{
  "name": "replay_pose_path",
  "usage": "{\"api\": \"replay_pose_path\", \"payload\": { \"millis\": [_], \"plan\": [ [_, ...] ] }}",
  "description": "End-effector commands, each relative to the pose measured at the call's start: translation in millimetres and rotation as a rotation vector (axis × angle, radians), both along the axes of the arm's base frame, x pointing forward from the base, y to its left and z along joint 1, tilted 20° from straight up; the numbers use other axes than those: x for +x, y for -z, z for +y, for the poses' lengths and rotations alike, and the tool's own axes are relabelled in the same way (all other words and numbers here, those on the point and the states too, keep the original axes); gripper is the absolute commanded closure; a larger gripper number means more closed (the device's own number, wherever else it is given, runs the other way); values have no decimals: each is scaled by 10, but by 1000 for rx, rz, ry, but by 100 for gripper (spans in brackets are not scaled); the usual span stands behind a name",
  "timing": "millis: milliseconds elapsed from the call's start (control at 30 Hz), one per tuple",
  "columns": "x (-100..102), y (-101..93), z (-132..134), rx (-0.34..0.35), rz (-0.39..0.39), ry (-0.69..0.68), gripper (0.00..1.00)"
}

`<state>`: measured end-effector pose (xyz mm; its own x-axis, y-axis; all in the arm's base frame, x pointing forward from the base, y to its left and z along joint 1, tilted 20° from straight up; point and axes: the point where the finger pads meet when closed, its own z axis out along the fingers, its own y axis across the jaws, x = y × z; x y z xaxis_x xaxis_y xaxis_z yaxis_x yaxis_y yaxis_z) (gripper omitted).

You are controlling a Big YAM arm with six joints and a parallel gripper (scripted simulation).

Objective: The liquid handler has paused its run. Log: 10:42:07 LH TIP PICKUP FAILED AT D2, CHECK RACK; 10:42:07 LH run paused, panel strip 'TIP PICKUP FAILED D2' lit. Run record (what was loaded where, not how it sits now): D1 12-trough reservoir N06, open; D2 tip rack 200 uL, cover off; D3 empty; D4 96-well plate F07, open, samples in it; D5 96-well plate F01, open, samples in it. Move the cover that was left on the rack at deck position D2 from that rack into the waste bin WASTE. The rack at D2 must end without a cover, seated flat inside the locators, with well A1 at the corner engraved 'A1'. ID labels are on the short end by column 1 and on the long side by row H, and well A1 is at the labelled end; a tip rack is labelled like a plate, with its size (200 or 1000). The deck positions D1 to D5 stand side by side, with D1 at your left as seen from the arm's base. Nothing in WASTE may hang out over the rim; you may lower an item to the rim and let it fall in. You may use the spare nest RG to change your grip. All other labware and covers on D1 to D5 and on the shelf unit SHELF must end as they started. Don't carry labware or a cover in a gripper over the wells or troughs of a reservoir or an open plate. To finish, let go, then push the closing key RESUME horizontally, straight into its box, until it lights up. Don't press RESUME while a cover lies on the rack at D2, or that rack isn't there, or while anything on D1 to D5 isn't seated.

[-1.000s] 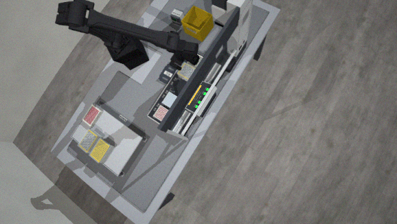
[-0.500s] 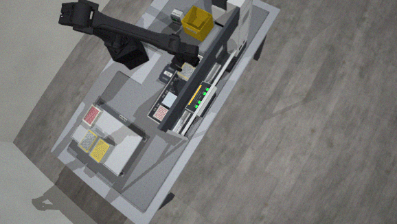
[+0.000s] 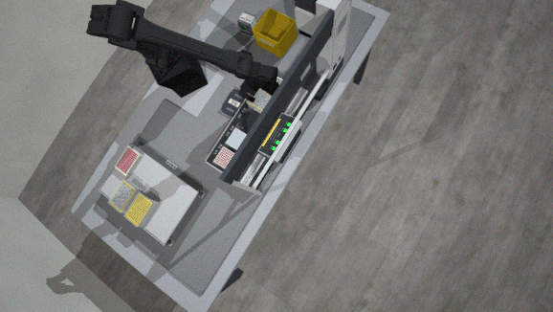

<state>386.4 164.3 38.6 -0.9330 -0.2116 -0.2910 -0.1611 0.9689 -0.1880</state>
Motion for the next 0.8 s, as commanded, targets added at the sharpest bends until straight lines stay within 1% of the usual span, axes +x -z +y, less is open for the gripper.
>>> {"api": "replay_pose_path", "payload": {
  "millis": [0,167,300,333,400,767],
  "plan": [
    [79,88,-29,-1,-1,-4,0],
    [96,175,-46,-2,1,-4,0],
    [123,193,-42,-1,-2,-4,0],
    [118,208,-17,-1,-2,-10,0],
    [125,251,-55,-2,1,-4,0],
    [187,420,-78,-2,0,-4,0]
  ]
}}
